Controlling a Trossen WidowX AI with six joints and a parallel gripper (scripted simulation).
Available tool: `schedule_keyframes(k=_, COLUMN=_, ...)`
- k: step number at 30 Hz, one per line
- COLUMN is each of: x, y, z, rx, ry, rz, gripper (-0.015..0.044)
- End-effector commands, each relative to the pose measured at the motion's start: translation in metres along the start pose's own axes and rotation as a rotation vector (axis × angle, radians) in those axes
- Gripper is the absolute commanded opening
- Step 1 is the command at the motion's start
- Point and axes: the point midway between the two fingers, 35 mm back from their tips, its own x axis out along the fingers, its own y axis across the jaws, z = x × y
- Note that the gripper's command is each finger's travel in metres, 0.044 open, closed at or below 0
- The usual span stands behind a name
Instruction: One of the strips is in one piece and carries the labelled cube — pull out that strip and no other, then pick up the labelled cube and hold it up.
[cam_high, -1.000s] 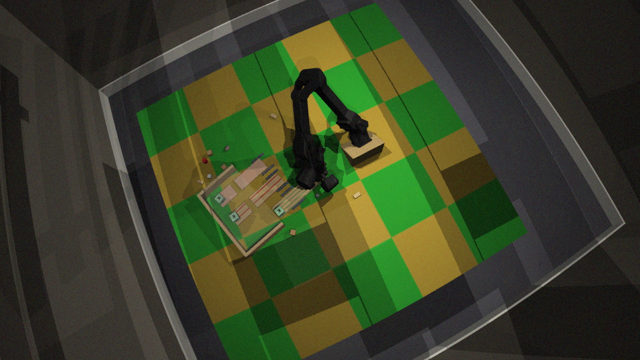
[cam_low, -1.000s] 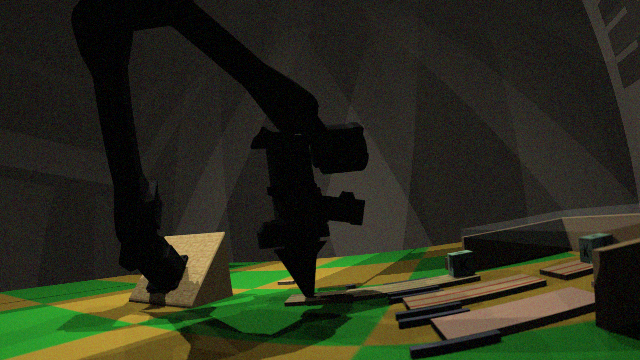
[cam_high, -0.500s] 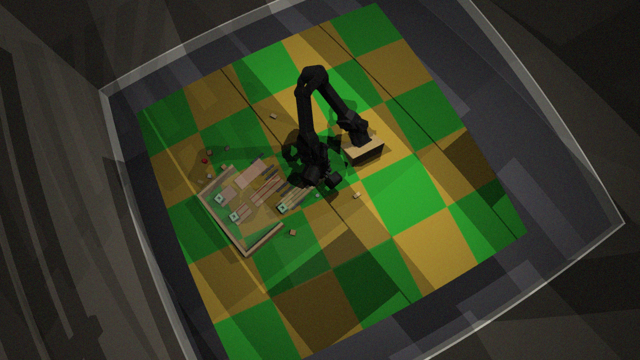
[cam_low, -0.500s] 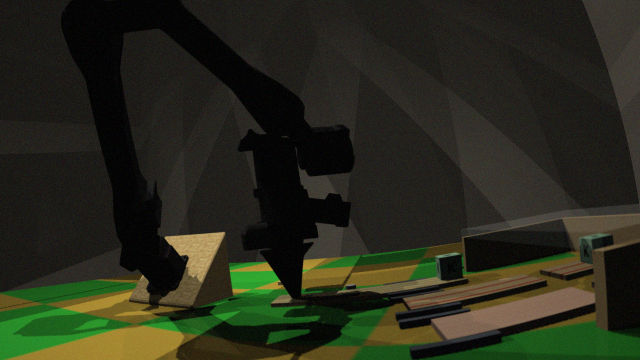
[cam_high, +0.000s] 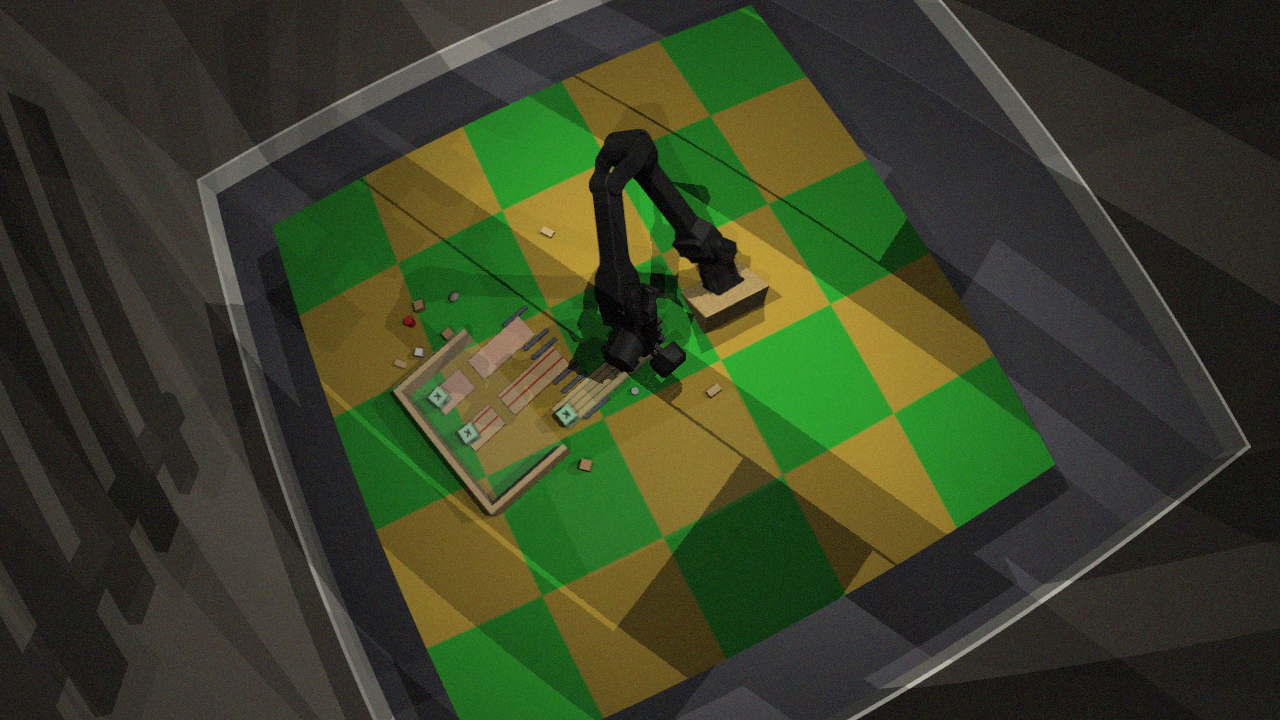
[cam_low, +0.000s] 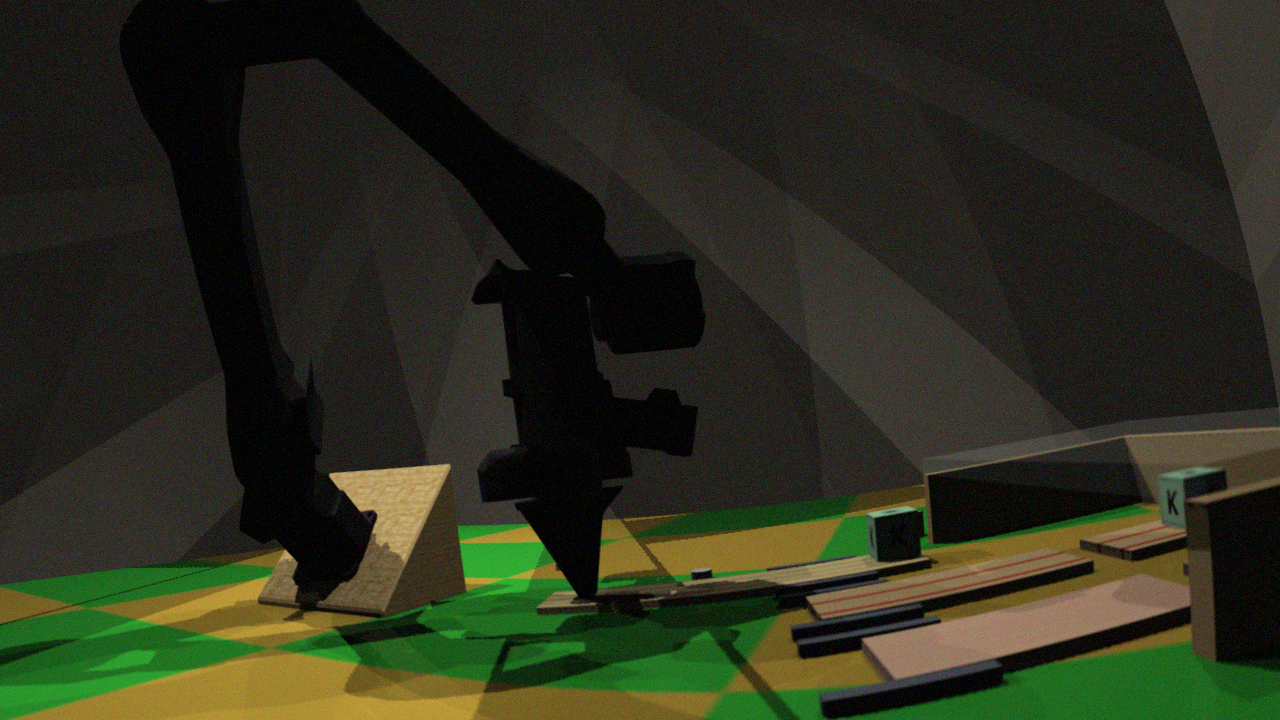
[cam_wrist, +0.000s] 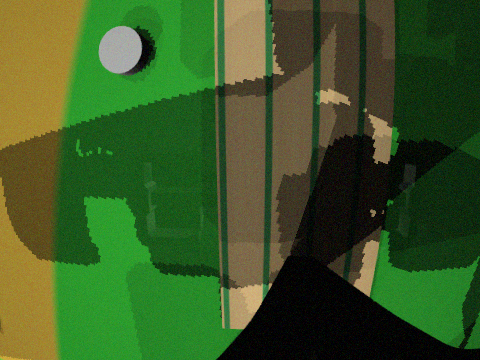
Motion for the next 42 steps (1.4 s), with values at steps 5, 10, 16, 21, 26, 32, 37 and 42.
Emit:
schedule_keyframes(k=5, x=0.006, y=-0.001, z=-0.012, rx=-0.013, ry=0.036, rz=-0.001, gripper=0.0000)
schedule_keyframes(k=10, x=0.006, y=-0.001, z=-0.012, rx=-0.013, ry=0.036, rz=-0.001, gripper=0.0000)
schedule_keyframes(k=16, x=0.006, y=-0.001, z=-0.012, rx=-0.013, ry=0.036, rz=-0.001, gripper=0.0000)
schedule_keyframes(k=21, x=-0.021, y=0.001, z=0.002, rx=-0.007, ry=0.018, rz=0.002, gripper=0.0000)
schedule_keyframes(k=26, x=-0.042, y=0.000, z=0.003, rx=-0.013, ry=0.036, rz=0.001, gripper=0.0000)
schedule_keyframes(k=32, x=-0.041, y=0.001, z=0.026, rx=0.034, ry=0.035, rz=0.000, gripper=0.0131)
schedule_keyframes(k=37, x=-0.042, y=0.002, z=0.043, rx=0.036, ry=0.034, rz=0.000, gripper=0.0263)
schedule_keyframes(k=42, x=-0.045, y=0.003, z=0.060, rx=0.036, ry=0.034, rz=0.000, gripper=0.0394)
